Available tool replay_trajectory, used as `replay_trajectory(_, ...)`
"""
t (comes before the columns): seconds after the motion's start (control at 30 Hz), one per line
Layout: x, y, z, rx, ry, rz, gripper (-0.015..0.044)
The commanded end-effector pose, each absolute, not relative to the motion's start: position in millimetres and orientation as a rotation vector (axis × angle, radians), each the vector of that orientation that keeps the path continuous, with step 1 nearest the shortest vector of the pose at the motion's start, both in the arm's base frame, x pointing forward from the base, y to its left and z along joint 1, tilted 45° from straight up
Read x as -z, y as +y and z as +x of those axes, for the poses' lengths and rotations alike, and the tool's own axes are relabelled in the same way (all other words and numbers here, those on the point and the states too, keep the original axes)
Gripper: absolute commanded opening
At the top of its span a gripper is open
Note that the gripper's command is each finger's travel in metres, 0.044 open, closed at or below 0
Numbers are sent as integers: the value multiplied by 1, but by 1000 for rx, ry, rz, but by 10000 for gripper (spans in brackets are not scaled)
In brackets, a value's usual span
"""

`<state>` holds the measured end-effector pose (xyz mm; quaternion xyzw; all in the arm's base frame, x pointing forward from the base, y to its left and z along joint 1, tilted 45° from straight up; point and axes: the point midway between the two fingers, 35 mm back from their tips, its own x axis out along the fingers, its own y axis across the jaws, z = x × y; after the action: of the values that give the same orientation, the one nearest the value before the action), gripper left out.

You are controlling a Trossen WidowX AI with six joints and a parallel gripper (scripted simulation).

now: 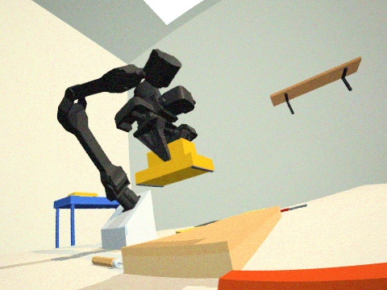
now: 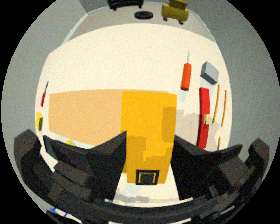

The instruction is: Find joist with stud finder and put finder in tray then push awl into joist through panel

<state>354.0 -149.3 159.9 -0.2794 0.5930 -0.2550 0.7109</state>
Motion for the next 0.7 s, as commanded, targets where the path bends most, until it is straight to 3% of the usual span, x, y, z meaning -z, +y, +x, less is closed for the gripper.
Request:
replay_trajectory(0.0, -156, -143, 357, 548, 1324, -625, 0)
replay_trajectory(0.67, -41, 8, 397, 44, 1417, -827, 0)
